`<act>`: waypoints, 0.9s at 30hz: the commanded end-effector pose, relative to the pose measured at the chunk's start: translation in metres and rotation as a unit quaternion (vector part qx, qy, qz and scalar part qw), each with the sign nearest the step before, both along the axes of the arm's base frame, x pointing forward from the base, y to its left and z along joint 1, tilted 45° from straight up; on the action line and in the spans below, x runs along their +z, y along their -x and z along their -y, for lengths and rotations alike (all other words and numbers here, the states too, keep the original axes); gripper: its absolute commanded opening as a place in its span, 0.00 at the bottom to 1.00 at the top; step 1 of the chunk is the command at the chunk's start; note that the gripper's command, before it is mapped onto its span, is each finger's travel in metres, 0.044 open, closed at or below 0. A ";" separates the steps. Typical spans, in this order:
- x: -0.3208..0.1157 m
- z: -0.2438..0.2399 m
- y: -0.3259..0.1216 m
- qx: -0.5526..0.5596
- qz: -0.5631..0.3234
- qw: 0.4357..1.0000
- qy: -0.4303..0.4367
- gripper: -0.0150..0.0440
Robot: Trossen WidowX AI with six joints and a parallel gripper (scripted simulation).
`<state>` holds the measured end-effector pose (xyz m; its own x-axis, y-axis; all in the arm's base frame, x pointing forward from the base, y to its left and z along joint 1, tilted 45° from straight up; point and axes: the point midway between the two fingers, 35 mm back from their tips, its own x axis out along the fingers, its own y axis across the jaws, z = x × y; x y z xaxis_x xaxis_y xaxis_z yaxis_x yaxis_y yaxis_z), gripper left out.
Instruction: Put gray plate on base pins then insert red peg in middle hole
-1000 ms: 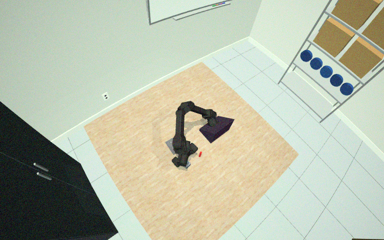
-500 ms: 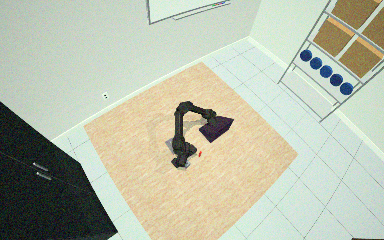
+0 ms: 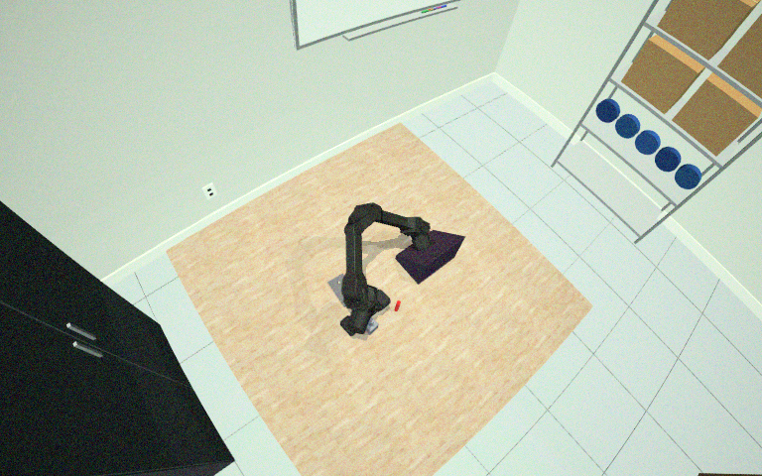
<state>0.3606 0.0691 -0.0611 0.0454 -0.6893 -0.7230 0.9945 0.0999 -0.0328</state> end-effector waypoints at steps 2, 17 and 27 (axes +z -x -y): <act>-0.009 0.008 0.002 0.001 -0.006 1.000 0.004 1.00; -0.023 0.023 0.002 0.001 -0.006 1.000 0.005 1.00; -0.023 0.023 0.002 0.001 -0.006 1.000 0.005 0.56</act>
